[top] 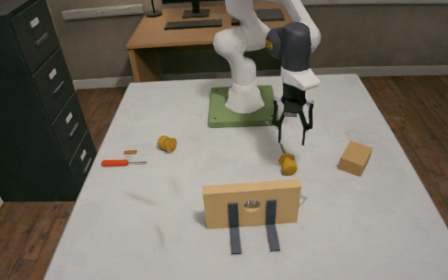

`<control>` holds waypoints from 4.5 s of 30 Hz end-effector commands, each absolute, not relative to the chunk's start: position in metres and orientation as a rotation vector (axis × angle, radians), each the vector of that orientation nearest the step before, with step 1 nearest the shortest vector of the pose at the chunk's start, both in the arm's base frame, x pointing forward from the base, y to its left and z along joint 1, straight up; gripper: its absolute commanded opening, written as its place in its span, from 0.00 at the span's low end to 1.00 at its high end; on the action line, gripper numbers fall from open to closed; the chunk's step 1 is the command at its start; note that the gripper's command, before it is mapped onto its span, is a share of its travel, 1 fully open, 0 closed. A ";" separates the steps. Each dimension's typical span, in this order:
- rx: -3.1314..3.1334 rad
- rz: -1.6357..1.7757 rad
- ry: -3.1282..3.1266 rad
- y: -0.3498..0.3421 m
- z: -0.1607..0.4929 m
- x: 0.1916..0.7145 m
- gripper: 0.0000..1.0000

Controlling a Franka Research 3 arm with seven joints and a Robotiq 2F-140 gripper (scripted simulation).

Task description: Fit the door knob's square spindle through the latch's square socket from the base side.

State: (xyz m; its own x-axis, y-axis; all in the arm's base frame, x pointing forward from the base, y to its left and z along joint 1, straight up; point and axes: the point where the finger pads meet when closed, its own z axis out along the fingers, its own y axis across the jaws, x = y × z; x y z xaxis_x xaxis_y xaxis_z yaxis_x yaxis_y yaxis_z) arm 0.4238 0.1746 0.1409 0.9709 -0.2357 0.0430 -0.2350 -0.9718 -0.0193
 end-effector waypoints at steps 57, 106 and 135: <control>-2.024 -0.400 2.326 0.194 0.110 0.427 0.57; -0.593 -0.462 3.013 0.200 0.071 0.426 0.57; -0.314 -0.543 3.047 0.189 0.043 0.428 0.57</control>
State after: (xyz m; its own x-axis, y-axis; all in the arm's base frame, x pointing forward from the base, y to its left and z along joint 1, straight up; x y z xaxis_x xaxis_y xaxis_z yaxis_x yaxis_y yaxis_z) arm 0.4269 0.1909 0.0431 -0.9661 -0.2567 0.0266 -0.2507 0.9090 -0.3330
